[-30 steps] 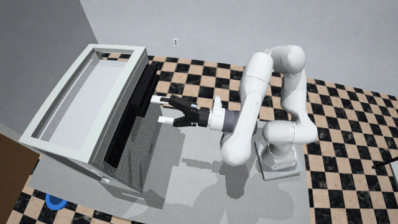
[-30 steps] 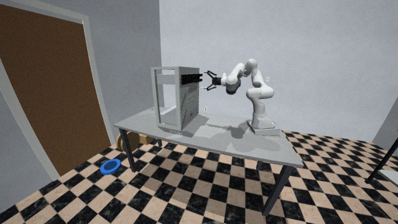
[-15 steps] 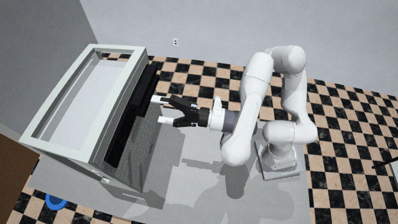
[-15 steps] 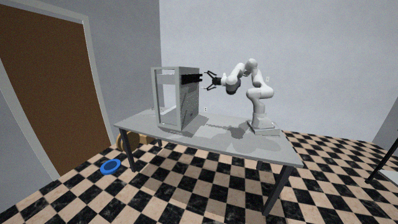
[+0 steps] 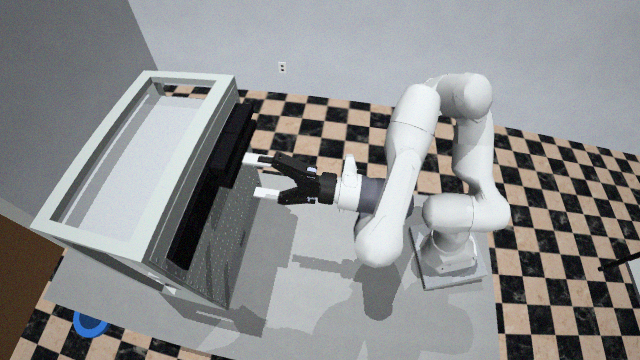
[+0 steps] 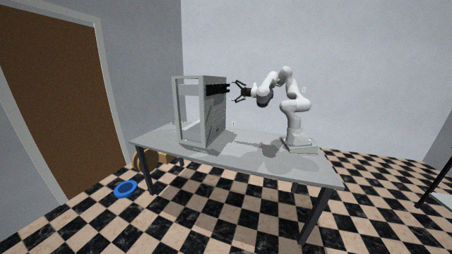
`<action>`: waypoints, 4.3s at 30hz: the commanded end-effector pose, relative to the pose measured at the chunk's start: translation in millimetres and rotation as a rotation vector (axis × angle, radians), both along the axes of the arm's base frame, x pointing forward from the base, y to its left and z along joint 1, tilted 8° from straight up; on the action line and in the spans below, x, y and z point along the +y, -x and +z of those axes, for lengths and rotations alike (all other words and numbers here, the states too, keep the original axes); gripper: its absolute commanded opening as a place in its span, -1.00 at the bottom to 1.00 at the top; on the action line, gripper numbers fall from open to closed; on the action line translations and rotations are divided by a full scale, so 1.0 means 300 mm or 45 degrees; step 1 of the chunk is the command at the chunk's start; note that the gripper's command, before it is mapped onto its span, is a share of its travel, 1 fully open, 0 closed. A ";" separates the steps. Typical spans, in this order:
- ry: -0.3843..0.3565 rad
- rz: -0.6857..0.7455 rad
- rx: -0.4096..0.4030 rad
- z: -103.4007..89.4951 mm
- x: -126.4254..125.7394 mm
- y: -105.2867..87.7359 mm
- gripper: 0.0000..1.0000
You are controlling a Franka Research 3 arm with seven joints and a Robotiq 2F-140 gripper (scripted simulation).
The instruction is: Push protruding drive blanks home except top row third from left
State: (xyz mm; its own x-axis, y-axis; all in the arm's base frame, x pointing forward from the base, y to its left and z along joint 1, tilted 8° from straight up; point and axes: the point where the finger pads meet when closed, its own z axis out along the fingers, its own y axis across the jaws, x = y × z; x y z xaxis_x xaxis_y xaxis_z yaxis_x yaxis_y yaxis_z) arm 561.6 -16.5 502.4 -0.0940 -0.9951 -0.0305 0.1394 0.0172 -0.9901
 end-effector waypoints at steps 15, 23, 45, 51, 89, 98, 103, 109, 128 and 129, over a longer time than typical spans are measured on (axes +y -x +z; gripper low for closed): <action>-0.009 -0.003 -0.003 0.000 -0.005 0.000 1.00; -0.009 -0.003 -0.003 0.000 -0.005 0.000 -1.00; -0.009 -0.003 -0.003 0.000 -0.005 0.000 -1.00; -0.009 -0.003 -0.003 0.000 -0.005 0.000 -1.00; -0.009 -0.003 -0.003 -0.027 -0.085 -0.031 -1.00; -0.009 -0.003 -0.003 -0.027 -0.085 -0.031 -1.00; -0.009 -0.003 -0.003 -0.027 -0.085 -0.031 -1.00; -0.009 -0.003 -0.003 -0.027 -0.085 -0.031 -1.00; -0.009 -0.003 -0.003 -0.027 -0.078 -0.035 -1.00; -0.009 -0.003 -0.003 -0.027 -0.078 -0.035 -1.00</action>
State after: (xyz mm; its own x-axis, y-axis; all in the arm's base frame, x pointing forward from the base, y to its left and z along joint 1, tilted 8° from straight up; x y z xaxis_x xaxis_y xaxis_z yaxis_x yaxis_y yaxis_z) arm 571.4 -39.1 494.5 -0.0939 -0.9949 -0.0365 0.1421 0.0229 -0.9896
